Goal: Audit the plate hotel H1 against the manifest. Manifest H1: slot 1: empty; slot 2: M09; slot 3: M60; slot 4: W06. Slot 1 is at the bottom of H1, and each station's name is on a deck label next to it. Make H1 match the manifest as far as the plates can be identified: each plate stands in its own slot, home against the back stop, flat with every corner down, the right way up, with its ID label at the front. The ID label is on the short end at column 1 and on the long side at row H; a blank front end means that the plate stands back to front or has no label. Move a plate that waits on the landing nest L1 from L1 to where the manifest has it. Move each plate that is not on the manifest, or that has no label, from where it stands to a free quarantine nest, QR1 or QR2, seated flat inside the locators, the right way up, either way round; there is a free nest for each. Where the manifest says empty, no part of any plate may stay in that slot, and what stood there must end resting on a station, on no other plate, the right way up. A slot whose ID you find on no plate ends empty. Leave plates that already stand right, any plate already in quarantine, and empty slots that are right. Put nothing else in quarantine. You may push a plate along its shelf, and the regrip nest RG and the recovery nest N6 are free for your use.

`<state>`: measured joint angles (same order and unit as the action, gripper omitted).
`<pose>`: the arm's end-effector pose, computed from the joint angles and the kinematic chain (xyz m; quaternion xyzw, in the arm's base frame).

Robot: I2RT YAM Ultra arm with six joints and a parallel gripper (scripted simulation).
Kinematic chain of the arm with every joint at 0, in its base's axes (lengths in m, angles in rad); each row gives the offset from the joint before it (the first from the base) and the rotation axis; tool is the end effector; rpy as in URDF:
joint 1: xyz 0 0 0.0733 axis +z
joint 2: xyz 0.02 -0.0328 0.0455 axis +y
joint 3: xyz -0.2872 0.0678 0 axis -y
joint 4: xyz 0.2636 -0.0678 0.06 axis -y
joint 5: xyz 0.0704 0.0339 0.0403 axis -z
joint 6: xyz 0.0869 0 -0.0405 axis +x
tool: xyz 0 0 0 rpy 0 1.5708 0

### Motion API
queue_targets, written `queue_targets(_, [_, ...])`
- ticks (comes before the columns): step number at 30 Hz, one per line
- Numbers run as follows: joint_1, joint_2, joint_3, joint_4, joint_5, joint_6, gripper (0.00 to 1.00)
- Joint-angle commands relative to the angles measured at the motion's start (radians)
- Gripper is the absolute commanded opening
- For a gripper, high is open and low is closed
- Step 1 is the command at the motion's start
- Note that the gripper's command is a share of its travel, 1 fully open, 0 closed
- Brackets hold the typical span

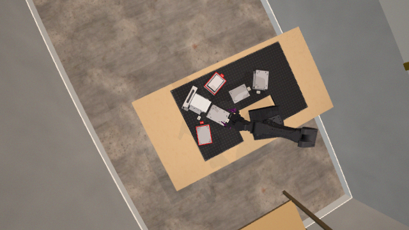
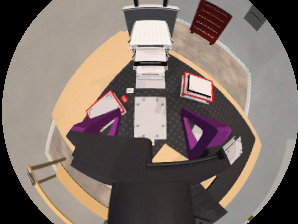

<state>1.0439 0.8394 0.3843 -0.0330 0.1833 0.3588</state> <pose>0.1278 0.1904 0.1973 -0.2422 0.8197 0.2712 0.4426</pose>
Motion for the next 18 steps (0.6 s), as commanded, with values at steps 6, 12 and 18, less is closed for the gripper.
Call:
queue_targets(6, [-0.021,0.041,0.027,0.038,-0.017,-0.010,1.00])
queue_targets(12, [-0.038,0.080,0.049,0.056,-0.032,-0.018,1.00])
queue_targets(18, [-0.049,0.106,0.064,0.067,-0.042,-0.023,1.00])
